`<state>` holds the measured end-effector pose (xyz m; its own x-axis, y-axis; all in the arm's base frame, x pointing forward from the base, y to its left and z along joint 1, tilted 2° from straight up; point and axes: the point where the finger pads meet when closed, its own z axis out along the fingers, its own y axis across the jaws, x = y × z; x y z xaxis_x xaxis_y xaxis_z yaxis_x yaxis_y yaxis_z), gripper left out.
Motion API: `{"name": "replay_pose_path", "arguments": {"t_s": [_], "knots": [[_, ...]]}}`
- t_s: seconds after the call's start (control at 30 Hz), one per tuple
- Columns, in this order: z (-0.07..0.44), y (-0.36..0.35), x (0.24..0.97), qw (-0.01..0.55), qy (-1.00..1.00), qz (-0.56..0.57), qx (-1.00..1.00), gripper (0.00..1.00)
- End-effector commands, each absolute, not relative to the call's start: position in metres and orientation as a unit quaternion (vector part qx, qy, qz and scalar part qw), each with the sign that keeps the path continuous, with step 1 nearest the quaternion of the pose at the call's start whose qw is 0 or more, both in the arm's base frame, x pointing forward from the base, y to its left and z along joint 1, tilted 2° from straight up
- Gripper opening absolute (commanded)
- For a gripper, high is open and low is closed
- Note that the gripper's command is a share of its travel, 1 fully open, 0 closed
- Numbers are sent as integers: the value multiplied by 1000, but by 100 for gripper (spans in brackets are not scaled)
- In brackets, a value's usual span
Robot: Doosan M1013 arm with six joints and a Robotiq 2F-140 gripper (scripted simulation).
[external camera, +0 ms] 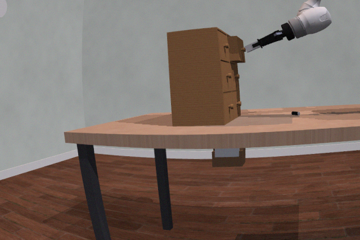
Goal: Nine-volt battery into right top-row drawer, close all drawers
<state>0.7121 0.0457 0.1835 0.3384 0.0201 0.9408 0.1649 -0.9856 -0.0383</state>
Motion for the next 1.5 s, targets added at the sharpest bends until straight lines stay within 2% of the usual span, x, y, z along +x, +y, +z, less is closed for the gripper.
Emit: {"name": "replay_pose_path", "arguments": {"t_s": [0.0, 1.47], "knots": [[184, 47, 717, 63, -57, -572, -816, 0], [184, 52, 749, 63, -57, -572, -816, 0]]}}
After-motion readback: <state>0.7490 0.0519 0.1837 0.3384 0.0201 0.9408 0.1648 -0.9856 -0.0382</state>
